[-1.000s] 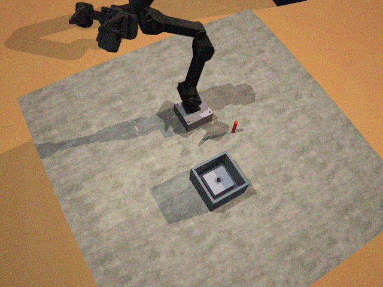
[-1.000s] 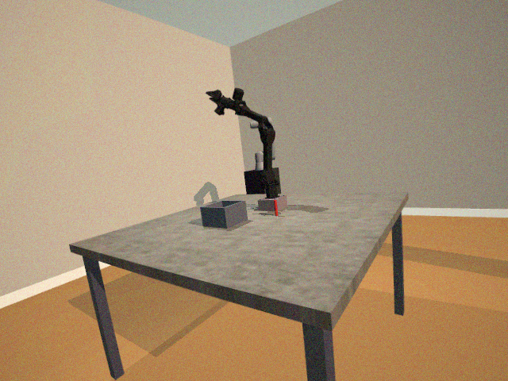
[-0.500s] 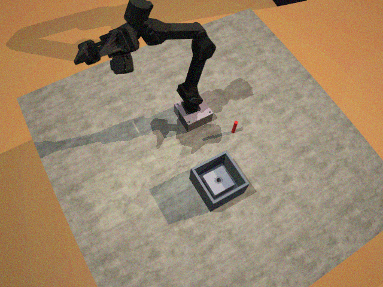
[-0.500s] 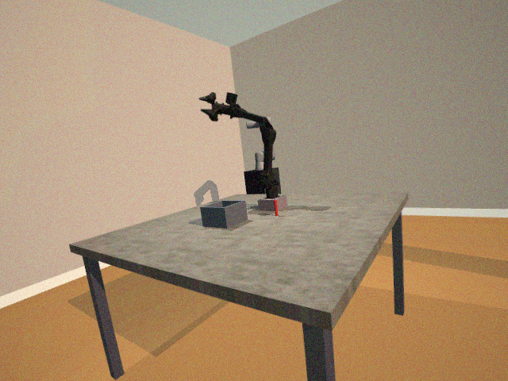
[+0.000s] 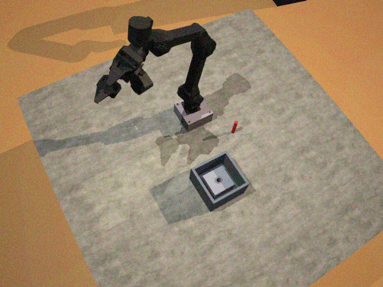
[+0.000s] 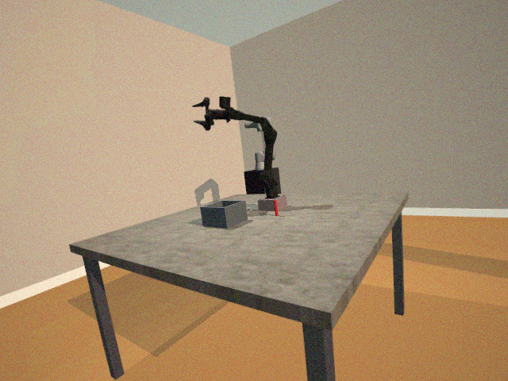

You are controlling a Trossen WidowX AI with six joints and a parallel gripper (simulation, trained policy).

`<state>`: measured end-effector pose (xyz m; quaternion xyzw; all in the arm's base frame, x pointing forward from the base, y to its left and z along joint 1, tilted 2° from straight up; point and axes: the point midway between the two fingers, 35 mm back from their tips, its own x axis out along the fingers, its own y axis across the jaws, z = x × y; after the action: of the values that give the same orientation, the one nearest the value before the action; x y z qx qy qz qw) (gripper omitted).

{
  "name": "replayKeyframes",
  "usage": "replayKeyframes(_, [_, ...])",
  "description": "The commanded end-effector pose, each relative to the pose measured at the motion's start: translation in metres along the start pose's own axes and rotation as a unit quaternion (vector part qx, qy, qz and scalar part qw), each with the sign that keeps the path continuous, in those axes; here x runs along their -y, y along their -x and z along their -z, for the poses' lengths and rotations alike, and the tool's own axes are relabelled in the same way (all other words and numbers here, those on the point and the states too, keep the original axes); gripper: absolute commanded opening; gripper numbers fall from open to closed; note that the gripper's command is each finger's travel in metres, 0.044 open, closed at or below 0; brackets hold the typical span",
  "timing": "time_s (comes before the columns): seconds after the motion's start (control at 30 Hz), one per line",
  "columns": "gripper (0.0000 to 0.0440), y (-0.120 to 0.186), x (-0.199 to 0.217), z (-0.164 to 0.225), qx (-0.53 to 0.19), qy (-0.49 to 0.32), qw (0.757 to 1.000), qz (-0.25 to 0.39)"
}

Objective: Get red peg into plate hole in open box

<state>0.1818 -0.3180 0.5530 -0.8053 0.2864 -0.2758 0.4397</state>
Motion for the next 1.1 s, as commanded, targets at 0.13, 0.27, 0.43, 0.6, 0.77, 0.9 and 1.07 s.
replayKeyframes(0.13, [0.0440,-0.003,-0.009,-0.046,0.048,-0.124,0.990,-0.036])
replayKeyframes(0.27, [0.0440,-0.004,-0.015,-0.071,0.071,-0.183,0.979,-0.060])
replayKeyframes(0.43, [0.0440,-0.002,-0.021,-0.102,0.098,-0.253,0.958,-0.094])
replayKeyframes(0.6, [0.0440,0.003,-0.028,-0.134,0.122,-0.319,0.930,-0.133])
replayKeyframes(0.77, [0.0440,0.012,-0.034,-0.167,0.141,-0.380,0.897,-0.178])
replayKeyframes(0.9, [0.0440,0.022,-0.039,-0.192,0.152,-0.425,0.866,-0.216])
replayKeyframes(1.07, [0.0440,0.037,-0.045,-0.224,0.160,-0.475,0.822,-0.268])
